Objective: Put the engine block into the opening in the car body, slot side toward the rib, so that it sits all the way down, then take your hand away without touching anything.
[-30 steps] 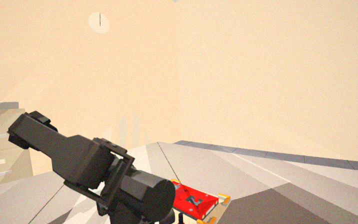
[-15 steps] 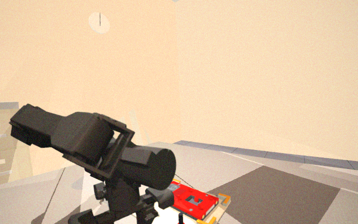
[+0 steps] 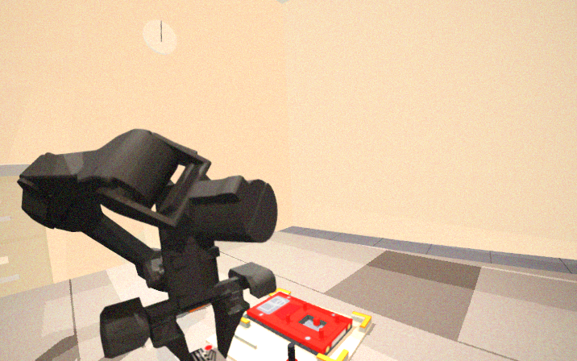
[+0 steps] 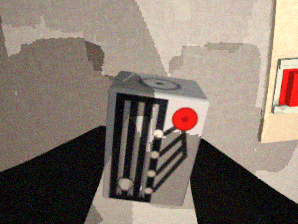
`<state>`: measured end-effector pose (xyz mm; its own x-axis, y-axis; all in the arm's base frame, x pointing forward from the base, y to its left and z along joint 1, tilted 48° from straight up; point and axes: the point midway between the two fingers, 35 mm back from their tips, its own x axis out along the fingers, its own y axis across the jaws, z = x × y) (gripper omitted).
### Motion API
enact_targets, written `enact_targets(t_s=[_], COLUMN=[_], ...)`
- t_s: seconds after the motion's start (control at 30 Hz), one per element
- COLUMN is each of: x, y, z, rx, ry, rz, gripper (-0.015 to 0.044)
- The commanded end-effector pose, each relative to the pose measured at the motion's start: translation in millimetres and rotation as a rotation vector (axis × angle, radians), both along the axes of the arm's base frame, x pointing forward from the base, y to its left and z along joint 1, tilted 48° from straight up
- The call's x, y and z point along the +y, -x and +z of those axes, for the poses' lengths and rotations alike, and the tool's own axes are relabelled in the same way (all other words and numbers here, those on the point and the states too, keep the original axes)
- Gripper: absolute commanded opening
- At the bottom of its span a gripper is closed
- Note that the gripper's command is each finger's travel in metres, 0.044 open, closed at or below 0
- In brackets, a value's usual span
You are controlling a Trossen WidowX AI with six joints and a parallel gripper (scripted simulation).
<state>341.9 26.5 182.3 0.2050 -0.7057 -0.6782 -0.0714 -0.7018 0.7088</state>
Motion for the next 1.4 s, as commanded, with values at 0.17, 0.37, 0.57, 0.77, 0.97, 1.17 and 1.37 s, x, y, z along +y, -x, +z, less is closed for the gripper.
enact_targets(t_s=[0.17, 0.37, 0.57, 0.77, 0.97, 1.17, 1.37], x=[20.8, 26.8, 35.6, 44.9, 54.1, 62.2, 69.9], y=[6.6, 9.0, 6.0, 3.9, 2.6, 2.3, 2.6], z=[21.1, 25.0, 11.6, -2.9, -17.8, -32.0, -46.3], rx=[-0.020, -0.035, -0.154, -0.273, -0.391, -0.511, -0.631], ry=[-0.013, -0.019, -0.063, -0.106, -0.147, -0.184, -0.219], rz=[0.026, 0.019, -0.105, -0.233, -0.361, -0.490, -0.619], gripper=[0.0000, 0.0000, 0.0000, 0.0000, 0.0000, 0.0000, 0.0000])
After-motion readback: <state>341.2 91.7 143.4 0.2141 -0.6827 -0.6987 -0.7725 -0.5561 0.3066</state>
